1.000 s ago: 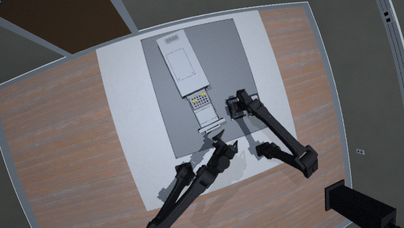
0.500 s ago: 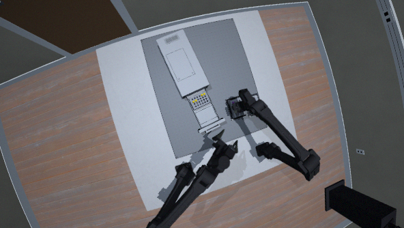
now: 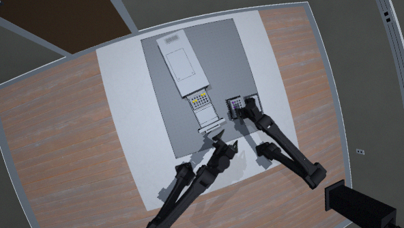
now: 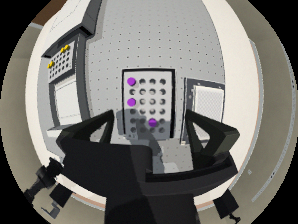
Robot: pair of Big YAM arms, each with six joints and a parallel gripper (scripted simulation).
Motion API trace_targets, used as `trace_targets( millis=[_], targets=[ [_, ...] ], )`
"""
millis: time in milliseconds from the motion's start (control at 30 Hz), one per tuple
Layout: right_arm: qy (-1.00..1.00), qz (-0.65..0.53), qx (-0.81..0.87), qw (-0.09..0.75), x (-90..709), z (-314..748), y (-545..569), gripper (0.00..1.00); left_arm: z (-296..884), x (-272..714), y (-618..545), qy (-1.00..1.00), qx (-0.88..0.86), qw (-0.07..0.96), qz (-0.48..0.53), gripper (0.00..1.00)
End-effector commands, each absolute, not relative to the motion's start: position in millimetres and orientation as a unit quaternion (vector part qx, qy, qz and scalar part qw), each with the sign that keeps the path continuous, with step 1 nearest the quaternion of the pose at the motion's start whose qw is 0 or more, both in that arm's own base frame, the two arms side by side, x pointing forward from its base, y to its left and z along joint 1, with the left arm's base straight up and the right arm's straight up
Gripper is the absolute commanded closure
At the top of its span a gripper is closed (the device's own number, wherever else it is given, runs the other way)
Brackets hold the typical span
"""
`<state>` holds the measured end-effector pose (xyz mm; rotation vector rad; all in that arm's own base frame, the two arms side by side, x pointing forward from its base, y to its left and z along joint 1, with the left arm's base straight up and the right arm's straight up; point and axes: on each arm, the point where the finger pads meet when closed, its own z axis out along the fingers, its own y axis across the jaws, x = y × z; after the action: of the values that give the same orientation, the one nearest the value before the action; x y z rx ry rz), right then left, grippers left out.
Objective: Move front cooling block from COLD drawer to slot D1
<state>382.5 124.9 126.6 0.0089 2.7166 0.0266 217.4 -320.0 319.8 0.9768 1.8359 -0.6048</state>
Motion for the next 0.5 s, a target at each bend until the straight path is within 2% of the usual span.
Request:
trace_targets(
  millis=[0, 300, 467],
  targets=[
    [0.955, 0.015, 0.002, 0.296, 385, 150, 136, 0.0, 342, 219, -324, 0.74, 0.388, 0.484, -0.26, 0.0],
    [0.944, 0.011, -0.001, 0.331, 389, 167, 137, 0.0, 342, 219, -324, 0.74, 0.388, 0.484, -0.26, 0.0],
    [0.946, 0.008, -0.002, 0.324, 389, 160, 138, 0.0, 342, 219, -324, 0.74, 0.388, 0.484, -0.26, 0.0]
  ],
)
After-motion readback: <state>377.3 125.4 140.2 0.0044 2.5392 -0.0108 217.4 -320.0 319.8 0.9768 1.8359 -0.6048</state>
